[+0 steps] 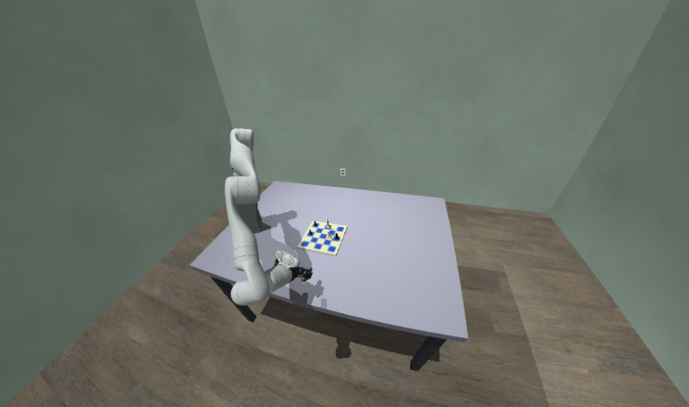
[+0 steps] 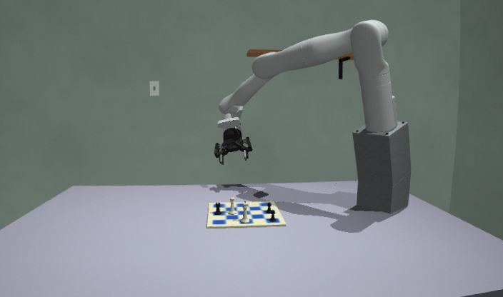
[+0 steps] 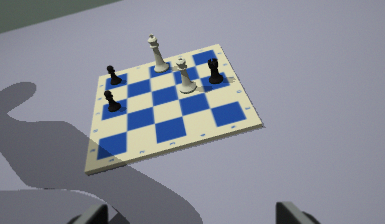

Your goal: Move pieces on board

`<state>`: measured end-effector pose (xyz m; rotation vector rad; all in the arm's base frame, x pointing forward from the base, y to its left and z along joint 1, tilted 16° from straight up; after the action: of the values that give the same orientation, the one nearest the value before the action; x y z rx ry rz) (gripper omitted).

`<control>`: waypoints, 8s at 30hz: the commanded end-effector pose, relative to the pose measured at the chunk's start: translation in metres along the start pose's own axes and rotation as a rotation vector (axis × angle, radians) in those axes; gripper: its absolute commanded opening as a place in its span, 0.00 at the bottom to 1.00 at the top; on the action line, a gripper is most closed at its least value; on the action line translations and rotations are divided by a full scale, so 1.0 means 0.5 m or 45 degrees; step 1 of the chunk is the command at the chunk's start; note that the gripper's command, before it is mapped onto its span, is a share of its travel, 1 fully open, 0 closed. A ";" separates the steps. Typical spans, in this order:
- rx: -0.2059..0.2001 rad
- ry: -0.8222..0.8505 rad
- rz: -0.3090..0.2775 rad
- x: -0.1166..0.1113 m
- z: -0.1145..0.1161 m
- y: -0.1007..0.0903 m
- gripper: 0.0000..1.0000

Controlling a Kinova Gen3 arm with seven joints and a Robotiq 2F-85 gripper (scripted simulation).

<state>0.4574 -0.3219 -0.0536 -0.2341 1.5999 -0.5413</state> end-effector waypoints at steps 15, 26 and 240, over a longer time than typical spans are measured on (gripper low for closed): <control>0.011 -0.008 -0.010 -0.070 -0.009 -0.065 1.00; 0.012 0.003 -0.031 -0.088 0.014 -0.041 1.00; -0.457 -1.577 -1.148 -0.503 -0.183 0.591 0.41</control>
<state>0.4468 0.0669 0.0341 -1.3101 0.2777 -0.5829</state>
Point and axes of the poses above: the point where the finger pads meet when closed, its own y axis out along the fingers, its own z axis across the jaws, x = y × z, the point moved 5 cm from there along -y, back along the fingers, and after that the axes turned 2 degrees about y, right-handed, at the moved point
